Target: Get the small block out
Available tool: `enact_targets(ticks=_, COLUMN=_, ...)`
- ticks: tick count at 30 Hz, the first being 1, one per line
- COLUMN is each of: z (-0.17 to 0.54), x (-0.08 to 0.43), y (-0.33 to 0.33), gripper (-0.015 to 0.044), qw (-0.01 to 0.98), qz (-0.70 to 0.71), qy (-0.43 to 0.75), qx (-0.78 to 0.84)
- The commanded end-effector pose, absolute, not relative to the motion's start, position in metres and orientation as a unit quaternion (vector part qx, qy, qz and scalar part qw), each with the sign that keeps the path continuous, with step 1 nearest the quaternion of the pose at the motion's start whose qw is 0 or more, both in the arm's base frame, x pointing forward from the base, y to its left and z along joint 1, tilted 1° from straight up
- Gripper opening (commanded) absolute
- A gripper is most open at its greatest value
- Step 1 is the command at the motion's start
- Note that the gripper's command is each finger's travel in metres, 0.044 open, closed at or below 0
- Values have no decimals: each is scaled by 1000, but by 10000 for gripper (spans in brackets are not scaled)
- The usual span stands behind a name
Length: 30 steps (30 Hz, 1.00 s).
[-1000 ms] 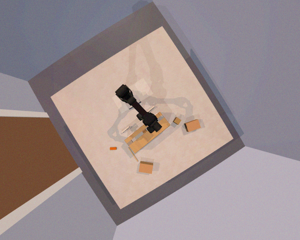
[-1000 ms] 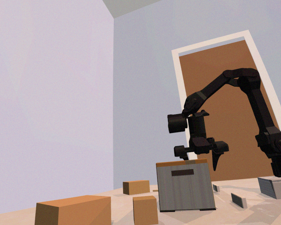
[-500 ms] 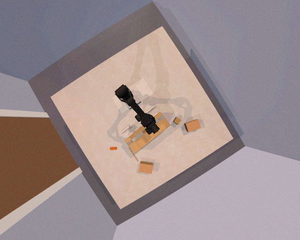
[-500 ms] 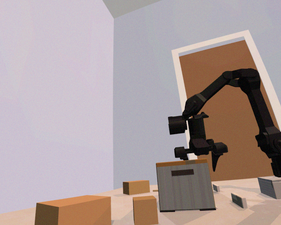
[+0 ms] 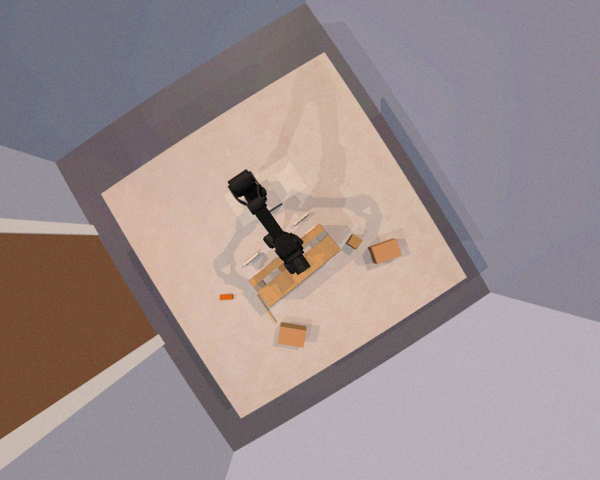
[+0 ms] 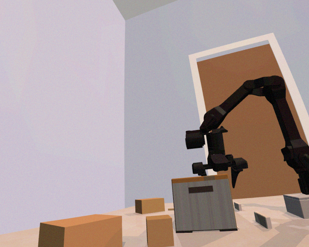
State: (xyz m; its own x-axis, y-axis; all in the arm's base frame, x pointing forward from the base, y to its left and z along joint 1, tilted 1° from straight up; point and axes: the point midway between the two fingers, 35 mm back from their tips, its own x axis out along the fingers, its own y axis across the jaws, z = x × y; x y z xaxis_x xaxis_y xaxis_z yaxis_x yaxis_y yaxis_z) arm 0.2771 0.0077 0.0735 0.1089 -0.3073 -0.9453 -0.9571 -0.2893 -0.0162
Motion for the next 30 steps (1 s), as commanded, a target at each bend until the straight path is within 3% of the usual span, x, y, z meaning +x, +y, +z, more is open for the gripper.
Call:
enact_targets(ticks=1, z=74, x=280, y=-2, gripper=400, qw=351, qz=461, qy=481, qx=-657)
enact_targets(ticks=30, z=74, x=286, y=-14, gripper=400, qw=351, qz=461, qy=482, qx=-658)
